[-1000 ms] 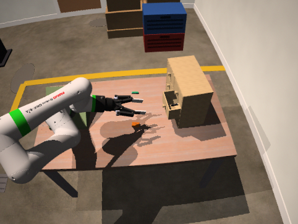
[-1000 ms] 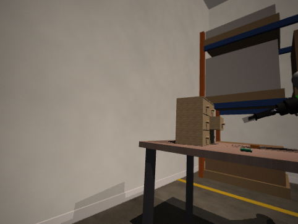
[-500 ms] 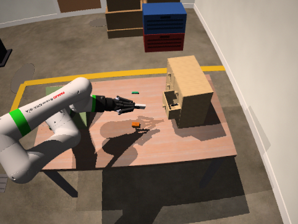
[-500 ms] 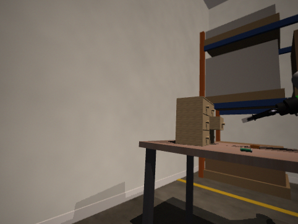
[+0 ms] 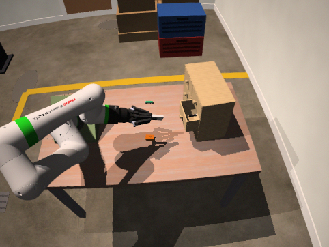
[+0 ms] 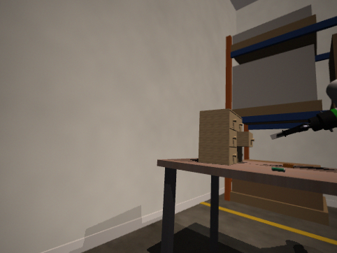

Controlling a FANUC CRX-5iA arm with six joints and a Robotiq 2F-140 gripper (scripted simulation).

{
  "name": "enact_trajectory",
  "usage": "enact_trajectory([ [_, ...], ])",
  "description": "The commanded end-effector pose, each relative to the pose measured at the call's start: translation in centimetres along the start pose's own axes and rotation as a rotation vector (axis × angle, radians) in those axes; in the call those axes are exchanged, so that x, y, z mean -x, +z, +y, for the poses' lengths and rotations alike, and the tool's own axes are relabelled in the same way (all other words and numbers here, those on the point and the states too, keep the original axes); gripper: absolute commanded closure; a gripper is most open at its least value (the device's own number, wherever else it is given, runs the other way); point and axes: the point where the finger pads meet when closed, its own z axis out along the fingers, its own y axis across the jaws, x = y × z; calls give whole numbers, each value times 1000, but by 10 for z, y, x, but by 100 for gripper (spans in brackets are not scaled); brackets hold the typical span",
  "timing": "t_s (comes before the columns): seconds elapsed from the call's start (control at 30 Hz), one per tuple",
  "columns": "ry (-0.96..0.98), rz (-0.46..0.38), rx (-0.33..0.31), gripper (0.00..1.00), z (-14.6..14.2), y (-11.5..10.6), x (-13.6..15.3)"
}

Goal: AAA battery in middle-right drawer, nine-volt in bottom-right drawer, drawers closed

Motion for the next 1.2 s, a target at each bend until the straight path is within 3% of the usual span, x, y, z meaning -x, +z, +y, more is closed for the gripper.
enact_trajectory([
  [0.0,1,2,1,100,0,16,-1],
  [0.5,1,2,1,100,0,51,-3],
  [1.17,1,2,1,100,0,53,-3],
])
